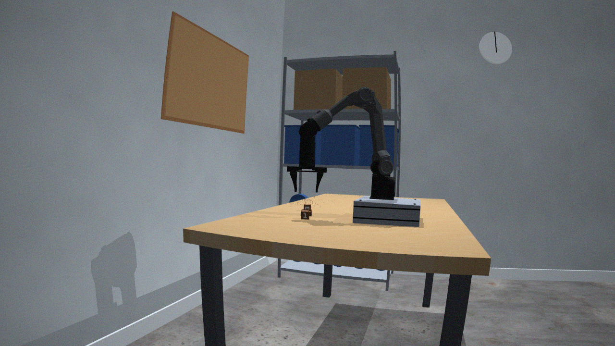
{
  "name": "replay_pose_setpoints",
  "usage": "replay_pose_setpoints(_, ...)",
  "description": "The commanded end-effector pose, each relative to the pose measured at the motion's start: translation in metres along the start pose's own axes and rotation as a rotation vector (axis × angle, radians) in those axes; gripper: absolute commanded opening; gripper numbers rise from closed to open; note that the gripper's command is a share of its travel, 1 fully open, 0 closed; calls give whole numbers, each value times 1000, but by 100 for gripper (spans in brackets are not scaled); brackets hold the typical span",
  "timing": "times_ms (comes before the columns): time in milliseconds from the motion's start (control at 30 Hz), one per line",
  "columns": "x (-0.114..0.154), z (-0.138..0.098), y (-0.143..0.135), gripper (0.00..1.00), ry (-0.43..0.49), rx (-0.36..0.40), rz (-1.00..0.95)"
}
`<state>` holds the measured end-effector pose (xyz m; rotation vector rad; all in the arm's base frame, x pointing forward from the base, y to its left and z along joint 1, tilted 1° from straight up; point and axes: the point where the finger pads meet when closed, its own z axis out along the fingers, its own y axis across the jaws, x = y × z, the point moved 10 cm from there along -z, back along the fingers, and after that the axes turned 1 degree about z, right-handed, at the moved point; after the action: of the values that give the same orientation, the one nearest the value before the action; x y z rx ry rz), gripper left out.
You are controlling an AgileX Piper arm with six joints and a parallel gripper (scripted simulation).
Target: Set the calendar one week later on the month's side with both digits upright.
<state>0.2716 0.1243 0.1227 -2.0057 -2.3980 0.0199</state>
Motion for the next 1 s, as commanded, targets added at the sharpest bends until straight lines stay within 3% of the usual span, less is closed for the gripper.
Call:
replay_pose_setpoints(0, 0, 0, 0, 100, -1, -1, 2)
replay_pose_setpoints(533, -8, 0, 4, 100, -1, -1, -58)
replay_pose_setpoints(967, -64, 3, 18, 100, 0, -2, -487)
